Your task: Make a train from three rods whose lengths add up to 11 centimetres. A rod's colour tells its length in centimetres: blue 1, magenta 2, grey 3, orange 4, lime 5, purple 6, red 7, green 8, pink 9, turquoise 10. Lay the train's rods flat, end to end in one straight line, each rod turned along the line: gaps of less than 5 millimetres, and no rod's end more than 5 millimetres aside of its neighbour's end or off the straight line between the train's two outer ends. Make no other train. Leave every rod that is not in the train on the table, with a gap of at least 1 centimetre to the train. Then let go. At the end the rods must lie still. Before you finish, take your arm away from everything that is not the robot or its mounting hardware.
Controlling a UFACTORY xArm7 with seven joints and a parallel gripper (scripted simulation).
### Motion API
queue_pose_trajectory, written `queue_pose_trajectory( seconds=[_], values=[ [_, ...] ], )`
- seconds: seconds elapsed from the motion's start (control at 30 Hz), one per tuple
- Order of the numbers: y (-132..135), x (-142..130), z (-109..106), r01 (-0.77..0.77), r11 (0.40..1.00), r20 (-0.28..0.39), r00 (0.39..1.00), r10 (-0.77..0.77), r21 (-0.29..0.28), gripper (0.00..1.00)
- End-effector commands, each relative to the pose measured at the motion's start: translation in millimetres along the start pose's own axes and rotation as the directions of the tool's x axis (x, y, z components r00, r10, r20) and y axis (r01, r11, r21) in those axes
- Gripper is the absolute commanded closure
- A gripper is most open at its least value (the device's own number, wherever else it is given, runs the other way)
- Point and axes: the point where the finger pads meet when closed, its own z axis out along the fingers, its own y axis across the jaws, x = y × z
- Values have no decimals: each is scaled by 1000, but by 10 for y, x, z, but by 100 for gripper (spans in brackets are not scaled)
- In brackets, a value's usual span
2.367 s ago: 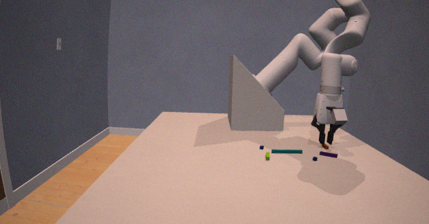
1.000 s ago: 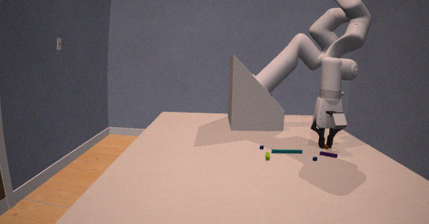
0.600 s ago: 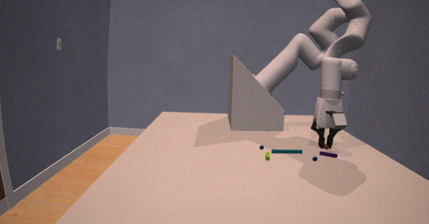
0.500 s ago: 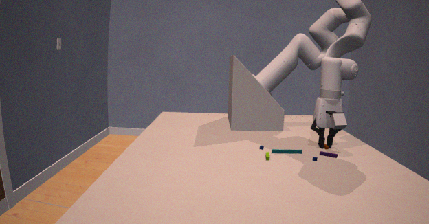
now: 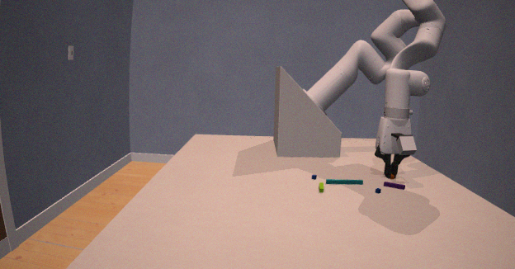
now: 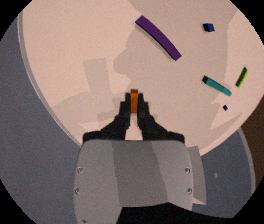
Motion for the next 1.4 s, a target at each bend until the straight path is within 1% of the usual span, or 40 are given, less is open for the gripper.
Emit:
queue_pose_trajectory(
  seconds=[0.0, 0.97, 1.1, 1.37],
  values=[
    [5, 14, -11, -1, 1000, -3, 1000, 1, -1, 96],
    [5, 14, -28, -1, 1000, -3, 1000, 1, -1, 96],
    [5, 13, -172, -1, 1000, -3, 1000, 1, -1, 96],
    [4, 11, -742, -1, 1000, -3, 1000, 1, -1, 96]
  ],
)
